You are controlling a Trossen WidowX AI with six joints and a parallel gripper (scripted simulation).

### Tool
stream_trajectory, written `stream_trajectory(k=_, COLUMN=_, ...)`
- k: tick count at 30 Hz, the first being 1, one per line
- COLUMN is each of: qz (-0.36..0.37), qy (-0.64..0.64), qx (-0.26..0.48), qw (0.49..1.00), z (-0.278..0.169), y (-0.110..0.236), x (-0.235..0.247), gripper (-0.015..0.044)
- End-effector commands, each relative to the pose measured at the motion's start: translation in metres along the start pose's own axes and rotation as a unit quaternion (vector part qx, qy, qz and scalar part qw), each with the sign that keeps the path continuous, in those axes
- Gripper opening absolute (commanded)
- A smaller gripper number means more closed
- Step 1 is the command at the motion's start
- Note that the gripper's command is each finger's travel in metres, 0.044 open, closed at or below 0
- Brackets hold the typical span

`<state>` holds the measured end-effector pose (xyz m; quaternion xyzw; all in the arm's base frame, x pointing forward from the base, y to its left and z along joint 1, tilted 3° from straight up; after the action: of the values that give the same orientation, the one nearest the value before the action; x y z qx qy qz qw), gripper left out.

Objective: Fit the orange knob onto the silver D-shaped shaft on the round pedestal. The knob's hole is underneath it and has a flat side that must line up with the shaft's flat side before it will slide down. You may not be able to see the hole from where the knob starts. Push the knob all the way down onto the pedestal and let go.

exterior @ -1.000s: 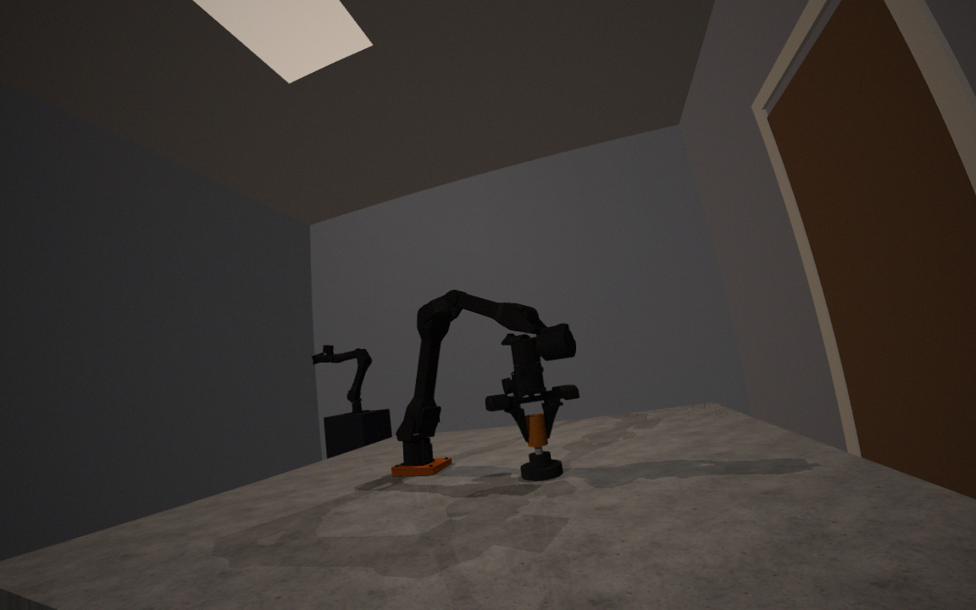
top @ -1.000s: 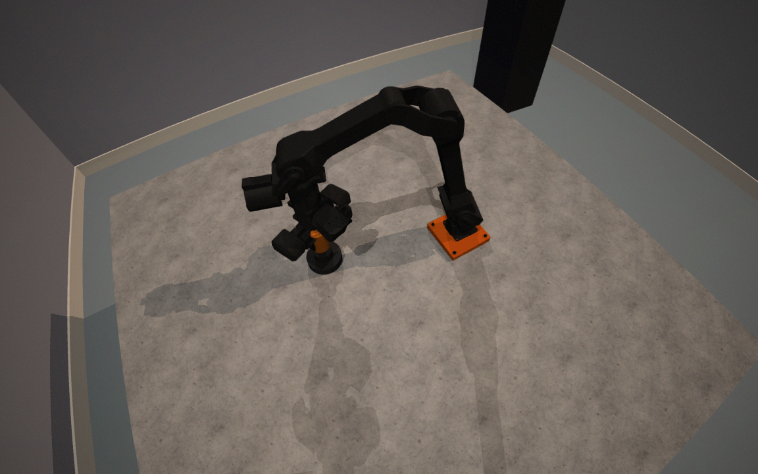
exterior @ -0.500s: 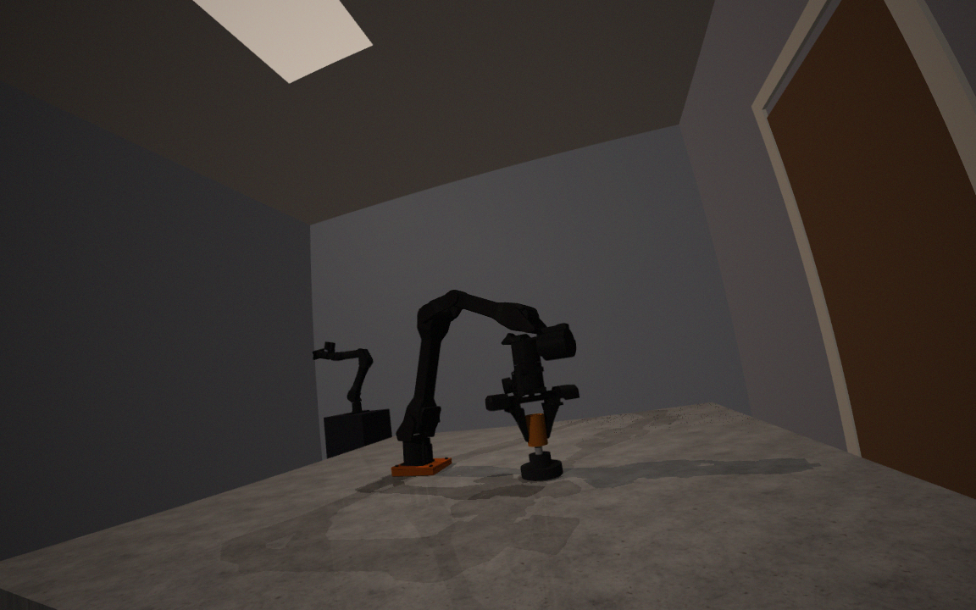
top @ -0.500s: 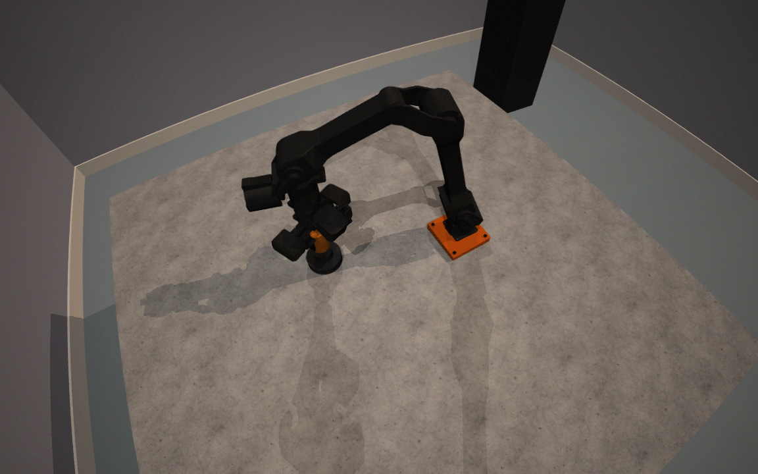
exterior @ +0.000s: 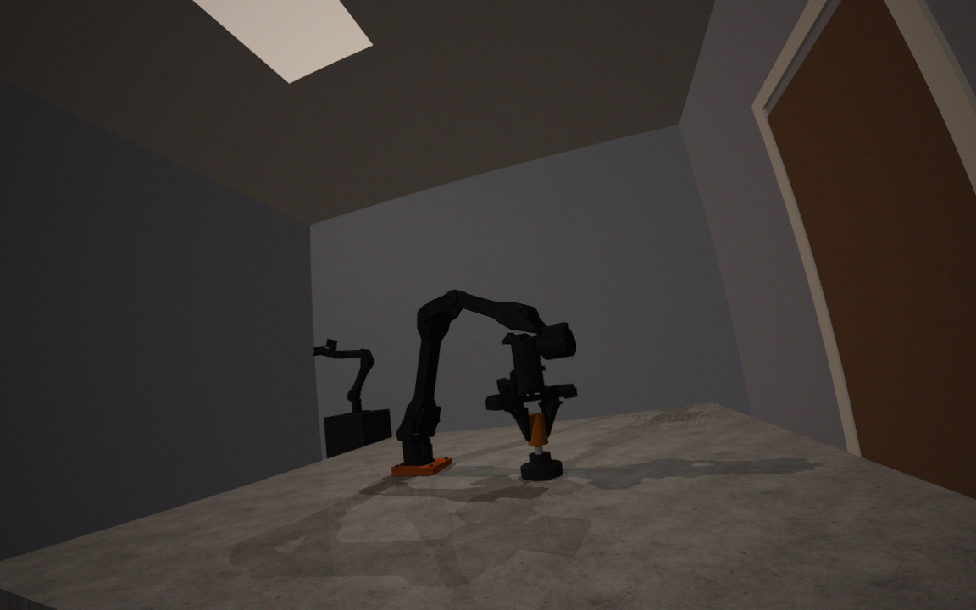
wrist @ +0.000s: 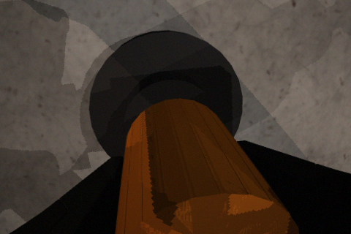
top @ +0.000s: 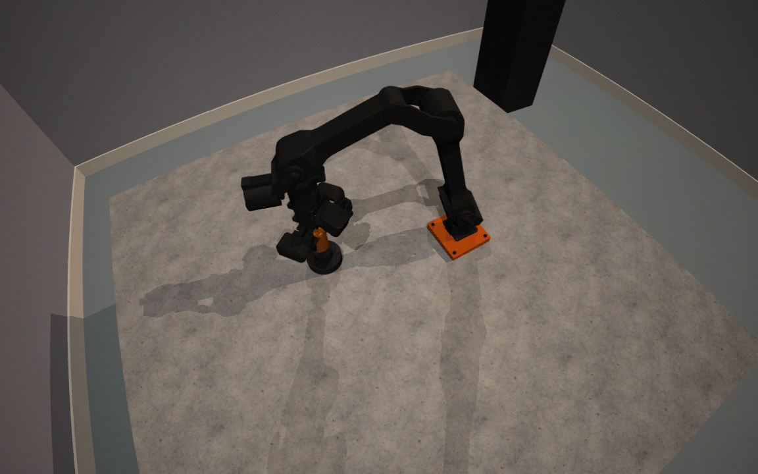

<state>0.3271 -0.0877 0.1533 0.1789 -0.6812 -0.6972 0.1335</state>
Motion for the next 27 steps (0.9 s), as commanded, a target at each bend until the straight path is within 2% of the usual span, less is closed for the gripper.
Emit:
stream_trajectory(k=1, qz=-0.001, qy=0.006, qx=0.000, qw=1.000, z=0.0007, y=-0.0015, x=0.0008, gripper=0.0000)
stream_trajectory(k=18, qz=-0.001, qy=0.006, qx=0.000, qw=1.000, z=0.0005, y=0.0023, x=-0.0017, gripper=0.0000)
stream_trajectory(k=27, qz=-0.001, qy=0.110, qx=0.000, qw=0.994, z=-0.0002, y=0.0010, x=-0.0008, gripper=0.0000)
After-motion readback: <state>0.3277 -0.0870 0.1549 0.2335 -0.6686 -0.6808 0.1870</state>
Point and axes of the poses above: the point midway between the two fingers, 35 mm back from their tips, its own y axis back along the fingers, its own x axis across the jaws, z = x × y, the point moved 5 cm from there along y, back along the fingers, and after that the axes turned 15 degrees about -y, right-handed, at the moved point
